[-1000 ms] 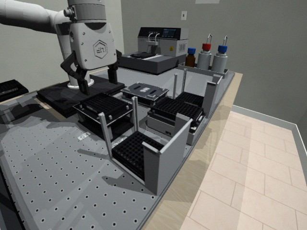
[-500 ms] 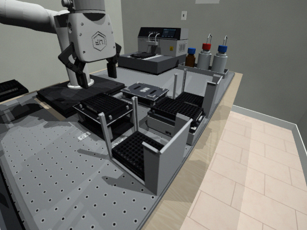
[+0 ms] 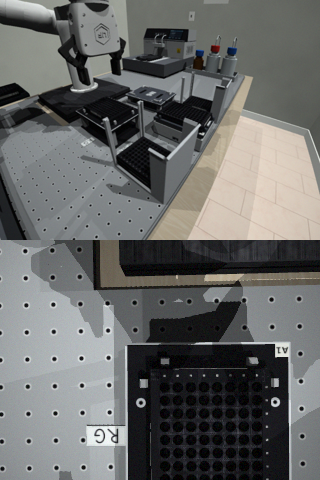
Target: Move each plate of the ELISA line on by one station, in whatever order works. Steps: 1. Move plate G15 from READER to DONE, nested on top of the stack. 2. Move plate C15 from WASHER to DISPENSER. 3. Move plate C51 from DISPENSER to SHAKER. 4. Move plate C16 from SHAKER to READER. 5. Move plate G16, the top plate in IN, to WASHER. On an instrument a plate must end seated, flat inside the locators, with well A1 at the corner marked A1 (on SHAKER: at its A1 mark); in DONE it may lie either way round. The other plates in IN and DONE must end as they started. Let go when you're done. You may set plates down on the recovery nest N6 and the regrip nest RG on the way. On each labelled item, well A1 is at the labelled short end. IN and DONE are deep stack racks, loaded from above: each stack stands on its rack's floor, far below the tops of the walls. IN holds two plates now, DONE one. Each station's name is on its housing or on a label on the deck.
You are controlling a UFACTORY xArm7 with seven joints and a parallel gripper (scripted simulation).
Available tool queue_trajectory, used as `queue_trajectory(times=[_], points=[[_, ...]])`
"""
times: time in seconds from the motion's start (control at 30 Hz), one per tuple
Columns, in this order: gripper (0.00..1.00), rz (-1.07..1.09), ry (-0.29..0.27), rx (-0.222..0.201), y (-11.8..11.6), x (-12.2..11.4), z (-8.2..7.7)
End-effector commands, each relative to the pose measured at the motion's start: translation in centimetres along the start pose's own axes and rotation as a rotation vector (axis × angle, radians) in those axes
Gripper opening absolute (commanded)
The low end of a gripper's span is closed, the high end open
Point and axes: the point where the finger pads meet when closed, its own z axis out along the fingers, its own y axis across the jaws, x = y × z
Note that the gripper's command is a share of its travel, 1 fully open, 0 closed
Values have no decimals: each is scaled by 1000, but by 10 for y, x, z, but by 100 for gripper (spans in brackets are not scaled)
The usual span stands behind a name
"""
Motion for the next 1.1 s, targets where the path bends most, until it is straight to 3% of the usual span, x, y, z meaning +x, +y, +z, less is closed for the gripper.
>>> queue_trajectory(times=[0.0, 1.07], points=[[100, 0, -4, 1, 0, -1, -6], [100, 1, -4, 1, 0, -1, -44]])
